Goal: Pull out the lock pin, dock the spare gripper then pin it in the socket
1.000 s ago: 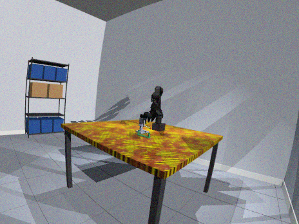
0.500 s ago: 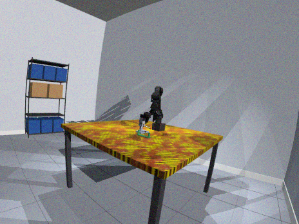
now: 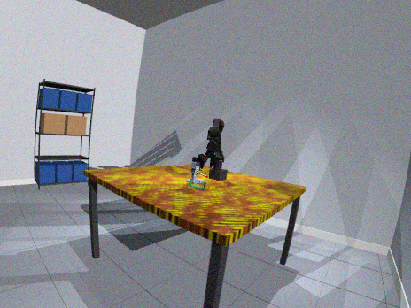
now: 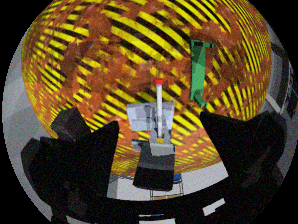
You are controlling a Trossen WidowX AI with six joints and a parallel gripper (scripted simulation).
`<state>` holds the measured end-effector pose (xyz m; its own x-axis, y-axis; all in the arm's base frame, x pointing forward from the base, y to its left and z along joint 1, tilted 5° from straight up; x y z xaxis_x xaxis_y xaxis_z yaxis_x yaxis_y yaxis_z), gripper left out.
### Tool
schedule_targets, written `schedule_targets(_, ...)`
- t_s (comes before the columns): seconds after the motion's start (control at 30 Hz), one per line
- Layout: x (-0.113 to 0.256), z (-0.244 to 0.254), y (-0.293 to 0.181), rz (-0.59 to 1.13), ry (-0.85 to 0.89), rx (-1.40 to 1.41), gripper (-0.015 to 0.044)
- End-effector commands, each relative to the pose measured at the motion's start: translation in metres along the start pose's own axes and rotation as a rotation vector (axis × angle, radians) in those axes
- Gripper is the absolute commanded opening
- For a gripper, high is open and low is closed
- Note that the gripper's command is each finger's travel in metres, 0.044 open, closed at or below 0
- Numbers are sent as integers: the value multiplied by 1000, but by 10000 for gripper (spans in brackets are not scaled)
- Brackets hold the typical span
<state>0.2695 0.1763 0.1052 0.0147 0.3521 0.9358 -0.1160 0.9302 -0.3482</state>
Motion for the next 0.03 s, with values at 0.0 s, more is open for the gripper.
schedule_targets(0.0,0,0,0,-1,-1,3,440)
Point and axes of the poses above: the point midway between the two fingers, 35 mm back from their tips, its own x axis back along the fingers, its own z axis across the jaws, y = z × x, the point moved 4 cm from there along x, back along the fingers, and after that the axes turned 1 degree about -x, right-handed, at the moved point
